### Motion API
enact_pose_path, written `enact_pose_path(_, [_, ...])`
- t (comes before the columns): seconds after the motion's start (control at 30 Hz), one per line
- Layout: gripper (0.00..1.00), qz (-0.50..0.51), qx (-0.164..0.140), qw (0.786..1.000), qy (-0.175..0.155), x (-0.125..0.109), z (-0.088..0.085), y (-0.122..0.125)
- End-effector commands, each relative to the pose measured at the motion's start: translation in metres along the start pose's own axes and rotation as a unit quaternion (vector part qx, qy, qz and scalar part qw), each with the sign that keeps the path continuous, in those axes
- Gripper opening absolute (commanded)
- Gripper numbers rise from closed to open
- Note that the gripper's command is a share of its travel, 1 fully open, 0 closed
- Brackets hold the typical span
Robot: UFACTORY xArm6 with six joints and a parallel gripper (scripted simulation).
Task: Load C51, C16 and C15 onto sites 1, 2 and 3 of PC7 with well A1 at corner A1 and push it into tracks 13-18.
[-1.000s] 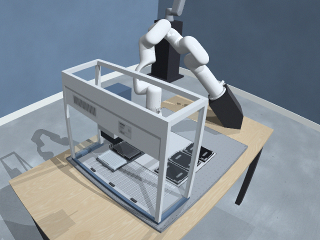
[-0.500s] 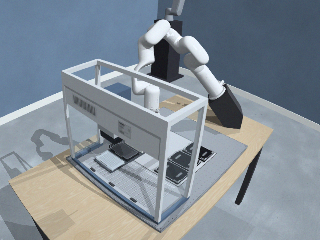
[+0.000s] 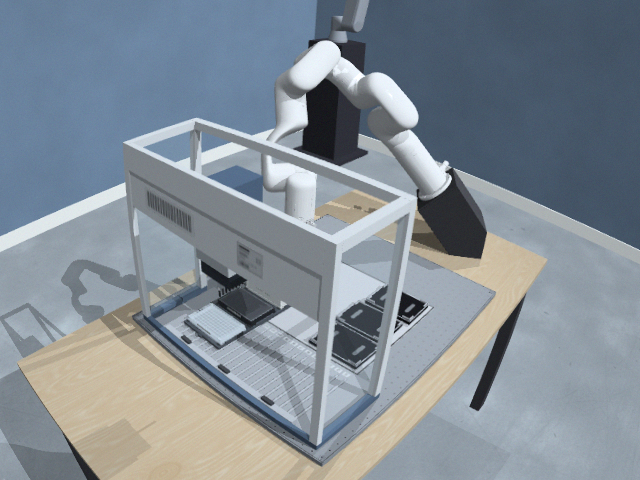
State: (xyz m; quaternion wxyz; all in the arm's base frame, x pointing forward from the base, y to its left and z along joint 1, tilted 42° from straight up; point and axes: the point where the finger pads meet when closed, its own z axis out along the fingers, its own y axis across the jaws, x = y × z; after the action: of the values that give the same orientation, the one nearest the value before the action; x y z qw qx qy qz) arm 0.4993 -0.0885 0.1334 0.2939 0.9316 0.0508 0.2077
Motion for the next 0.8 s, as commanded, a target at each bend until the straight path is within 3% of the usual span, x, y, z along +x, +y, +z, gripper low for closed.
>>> enact_pose_path(0.0, [0.82, 0.0, 0.0, 1.0, 0.001, 0.005, -0.001, 0.0])
enact_pose_path(0.77, [0.82, 0.0, 0.0, 1.0, 0.002, 0.026, -0.001, 0.0])
